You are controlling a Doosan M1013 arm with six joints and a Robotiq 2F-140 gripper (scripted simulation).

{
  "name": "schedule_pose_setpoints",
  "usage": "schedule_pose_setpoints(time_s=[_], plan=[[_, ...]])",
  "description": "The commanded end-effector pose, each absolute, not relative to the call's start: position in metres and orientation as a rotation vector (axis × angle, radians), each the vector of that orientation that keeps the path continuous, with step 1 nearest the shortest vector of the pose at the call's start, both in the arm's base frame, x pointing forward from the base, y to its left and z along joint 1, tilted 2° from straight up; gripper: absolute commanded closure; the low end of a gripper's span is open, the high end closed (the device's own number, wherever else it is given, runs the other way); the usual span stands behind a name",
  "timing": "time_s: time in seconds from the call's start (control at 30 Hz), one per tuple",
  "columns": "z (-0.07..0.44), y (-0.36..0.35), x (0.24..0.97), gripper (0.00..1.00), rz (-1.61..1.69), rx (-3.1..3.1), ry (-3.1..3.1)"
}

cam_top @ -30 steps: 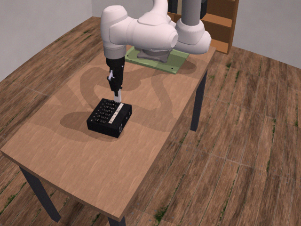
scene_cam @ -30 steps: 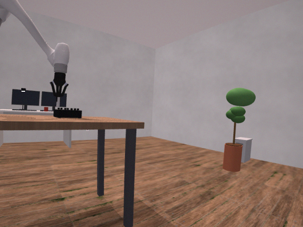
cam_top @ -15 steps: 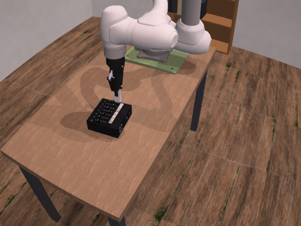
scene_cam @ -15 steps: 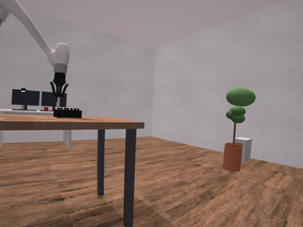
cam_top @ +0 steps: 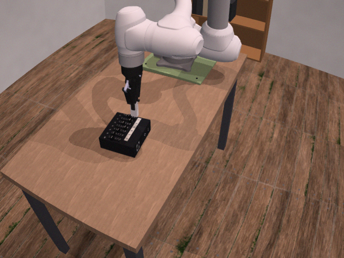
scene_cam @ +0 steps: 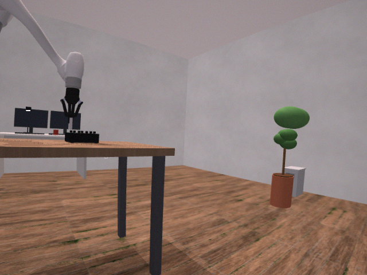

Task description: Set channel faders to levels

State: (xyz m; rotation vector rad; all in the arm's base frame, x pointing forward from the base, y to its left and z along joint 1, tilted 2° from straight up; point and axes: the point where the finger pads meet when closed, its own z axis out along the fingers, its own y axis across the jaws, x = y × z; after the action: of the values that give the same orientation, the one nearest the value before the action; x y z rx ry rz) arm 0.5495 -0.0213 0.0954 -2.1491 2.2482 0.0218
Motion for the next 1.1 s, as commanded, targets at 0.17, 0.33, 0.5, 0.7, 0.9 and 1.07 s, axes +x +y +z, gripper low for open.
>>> schedule_pose_setpoints(time_s=[0.17,0.33,0.5,0.7,0.9,1.07], plan=[[0.0955,-0.0213,0.5495,1.00,0.022,-2.149,2.248],[0.0955,-0.0213,0.5495,1.00,0.022,-2.149,2.248],[0.0953,-0.0213,0.5495,1.00,0.022,-2.149,2.248],[0.0935,-0.0212,0.5495,1.00,0.022,-2.149,2.248],[0.0895,-0.0211,0.5496,1.00,0.022,-2.149,2.248],[0.0866,-0.0210,0.5496,1.00,0.022,-2.149,2.248]])
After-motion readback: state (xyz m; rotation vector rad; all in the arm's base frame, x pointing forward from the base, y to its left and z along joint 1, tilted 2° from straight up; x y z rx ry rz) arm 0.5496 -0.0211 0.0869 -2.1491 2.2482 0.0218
